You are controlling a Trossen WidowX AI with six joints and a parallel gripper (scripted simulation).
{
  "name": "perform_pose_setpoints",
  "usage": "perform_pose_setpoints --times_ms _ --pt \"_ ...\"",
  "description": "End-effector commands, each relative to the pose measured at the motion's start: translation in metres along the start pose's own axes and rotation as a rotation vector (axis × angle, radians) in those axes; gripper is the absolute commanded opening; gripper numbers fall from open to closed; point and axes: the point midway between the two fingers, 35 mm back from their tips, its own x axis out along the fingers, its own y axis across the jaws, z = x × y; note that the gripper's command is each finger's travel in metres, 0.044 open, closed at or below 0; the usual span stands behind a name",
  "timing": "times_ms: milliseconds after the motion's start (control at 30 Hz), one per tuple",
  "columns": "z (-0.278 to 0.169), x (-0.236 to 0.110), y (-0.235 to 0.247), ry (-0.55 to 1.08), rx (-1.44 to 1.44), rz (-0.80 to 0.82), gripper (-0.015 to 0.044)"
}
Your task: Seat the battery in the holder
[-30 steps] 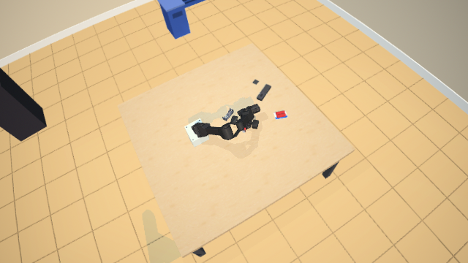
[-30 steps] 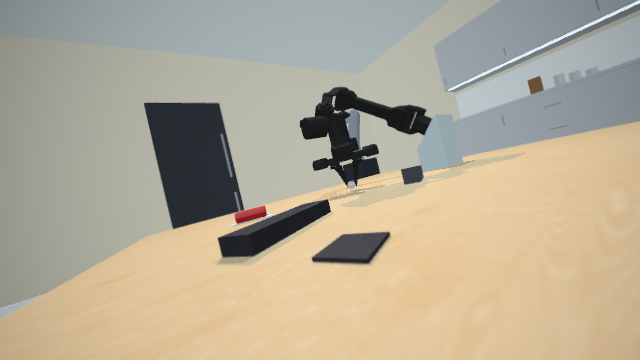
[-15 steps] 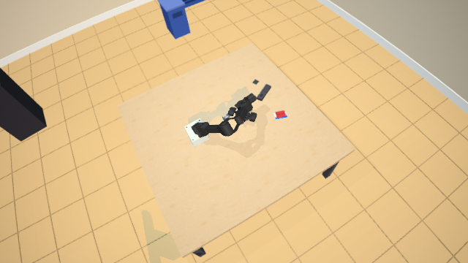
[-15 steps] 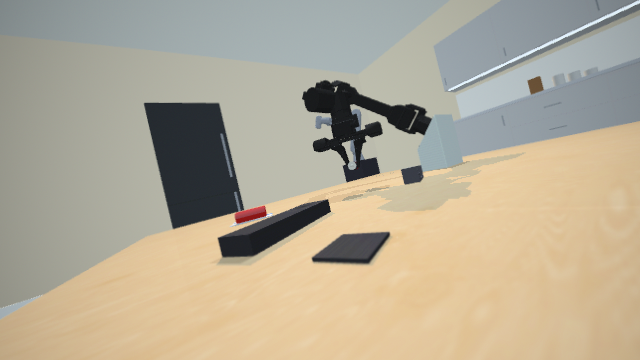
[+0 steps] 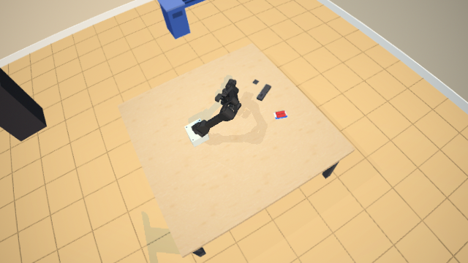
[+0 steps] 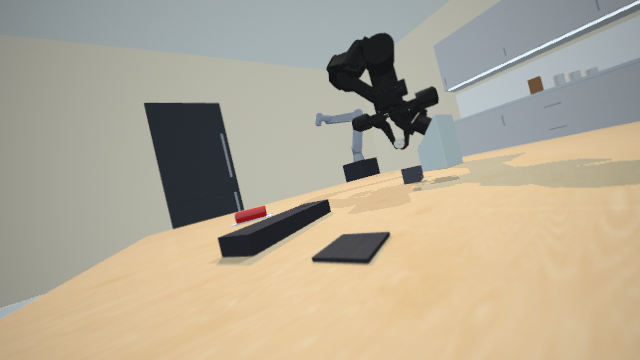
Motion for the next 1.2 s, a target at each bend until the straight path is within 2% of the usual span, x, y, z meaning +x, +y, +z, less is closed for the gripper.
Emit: perform_pose_setpoints --times_ms 0,833,1167 --pt "-0.004 0.002 0.012 0.016 0.022 0.000 0.0073" --pt "0.000 0.043 0.008 -0.234 0.007 0.030 0.0073" --pt "0.000 0.047 0.009 -0.274 0.004 0.038 0.0073"
